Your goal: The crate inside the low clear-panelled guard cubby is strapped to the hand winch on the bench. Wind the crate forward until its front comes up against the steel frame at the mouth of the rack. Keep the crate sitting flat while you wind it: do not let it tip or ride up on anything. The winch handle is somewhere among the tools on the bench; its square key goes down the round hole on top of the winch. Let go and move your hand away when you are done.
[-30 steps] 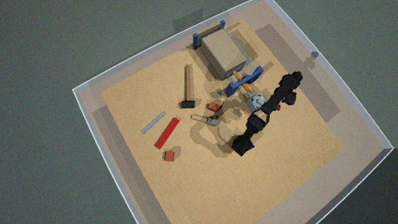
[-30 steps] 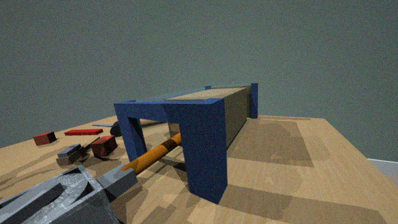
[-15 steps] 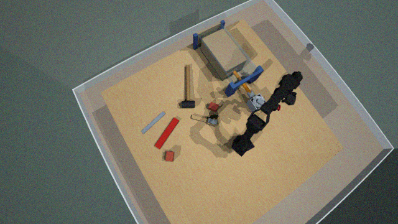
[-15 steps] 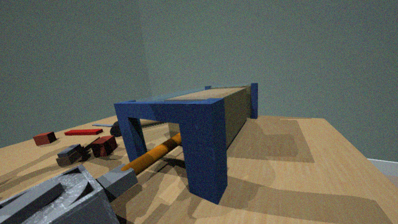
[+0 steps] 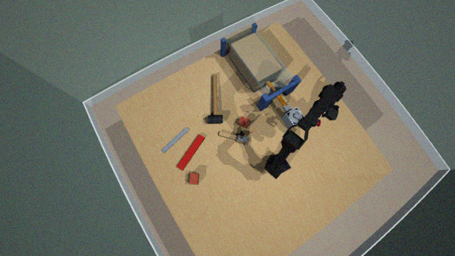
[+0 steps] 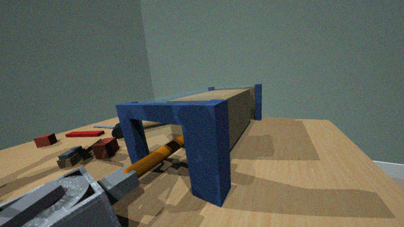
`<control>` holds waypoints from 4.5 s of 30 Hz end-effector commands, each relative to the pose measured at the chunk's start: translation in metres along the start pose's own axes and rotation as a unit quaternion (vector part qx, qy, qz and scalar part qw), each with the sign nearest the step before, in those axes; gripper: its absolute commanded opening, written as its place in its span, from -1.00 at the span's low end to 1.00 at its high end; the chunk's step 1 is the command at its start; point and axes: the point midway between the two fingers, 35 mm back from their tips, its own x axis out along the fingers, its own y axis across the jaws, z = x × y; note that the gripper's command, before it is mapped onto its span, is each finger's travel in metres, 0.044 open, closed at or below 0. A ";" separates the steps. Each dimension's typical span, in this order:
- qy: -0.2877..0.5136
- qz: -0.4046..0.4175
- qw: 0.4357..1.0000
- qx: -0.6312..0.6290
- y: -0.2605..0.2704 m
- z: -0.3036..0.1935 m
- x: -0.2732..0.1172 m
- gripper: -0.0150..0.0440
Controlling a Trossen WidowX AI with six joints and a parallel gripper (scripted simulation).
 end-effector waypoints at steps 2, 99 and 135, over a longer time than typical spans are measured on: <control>0.000 0.000 1.000 0.000 0.000 0.000 0.000 -0.49; -0.190 0.022 0.954 -0.232 -0.002 0.050 0.091 -0.49; -0.187 0.022 0.955 -0.230 0.017 0.047 0.095 -0.49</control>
